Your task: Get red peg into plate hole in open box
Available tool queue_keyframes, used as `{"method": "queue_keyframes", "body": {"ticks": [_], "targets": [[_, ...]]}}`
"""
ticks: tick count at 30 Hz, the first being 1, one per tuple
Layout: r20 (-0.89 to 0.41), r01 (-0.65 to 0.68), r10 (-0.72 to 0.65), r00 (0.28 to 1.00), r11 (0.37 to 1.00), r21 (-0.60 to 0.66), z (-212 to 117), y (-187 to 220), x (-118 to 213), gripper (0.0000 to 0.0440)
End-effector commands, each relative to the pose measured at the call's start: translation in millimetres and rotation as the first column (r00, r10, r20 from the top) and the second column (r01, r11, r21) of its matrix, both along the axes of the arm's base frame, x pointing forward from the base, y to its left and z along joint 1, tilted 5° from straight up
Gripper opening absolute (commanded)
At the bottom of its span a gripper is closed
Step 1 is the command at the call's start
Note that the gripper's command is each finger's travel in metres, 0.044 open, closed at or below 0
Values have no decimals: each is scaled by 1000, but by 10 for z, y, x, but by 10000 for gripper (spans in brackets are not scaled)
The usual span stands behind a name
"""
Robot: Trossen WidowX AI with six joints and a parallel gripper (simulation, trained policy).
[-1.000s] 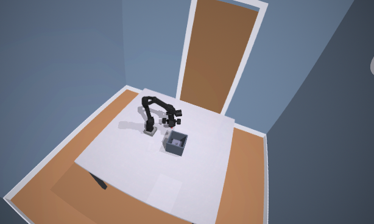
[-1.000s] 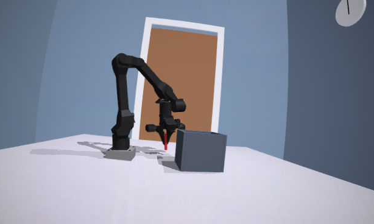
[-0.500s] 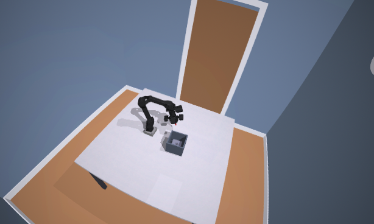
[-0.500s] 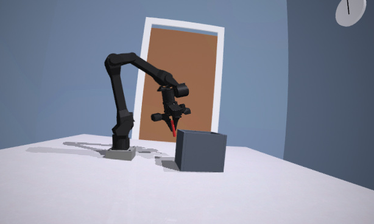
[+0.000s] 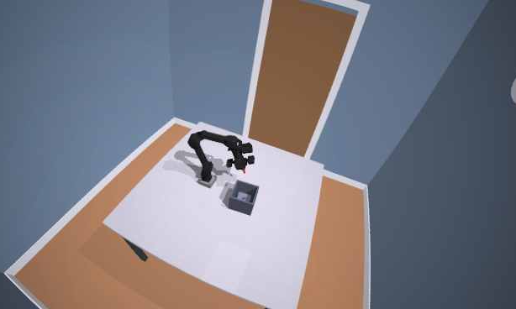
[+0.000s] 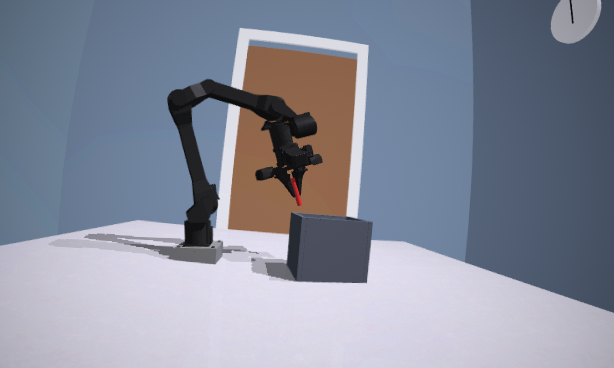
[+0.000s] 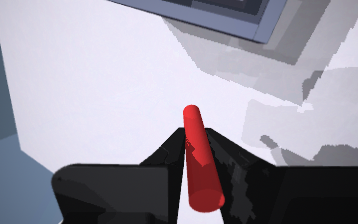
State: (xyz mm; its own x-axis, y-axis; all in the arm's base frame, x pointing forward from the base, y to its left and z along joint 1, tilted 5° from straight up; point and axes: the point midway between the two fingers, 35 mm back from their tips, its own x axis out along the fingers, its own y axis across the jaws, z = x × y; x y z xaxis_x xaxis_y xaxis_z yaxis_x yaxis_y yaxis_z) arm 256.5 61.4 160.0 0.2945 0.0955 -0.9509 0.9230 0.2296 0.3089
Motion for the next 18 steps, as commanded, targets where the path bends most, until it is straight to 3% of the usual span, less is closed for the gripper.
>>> {"method": "queue_keyframes", "body": {"ticks": [1, 18], "targets": [[11, 7, -7, 1000, 1000, -29, 80, -137, 41, 0], [-45, 50, -55, 998, 993, -103, 66, -683, 147, 0]]}}
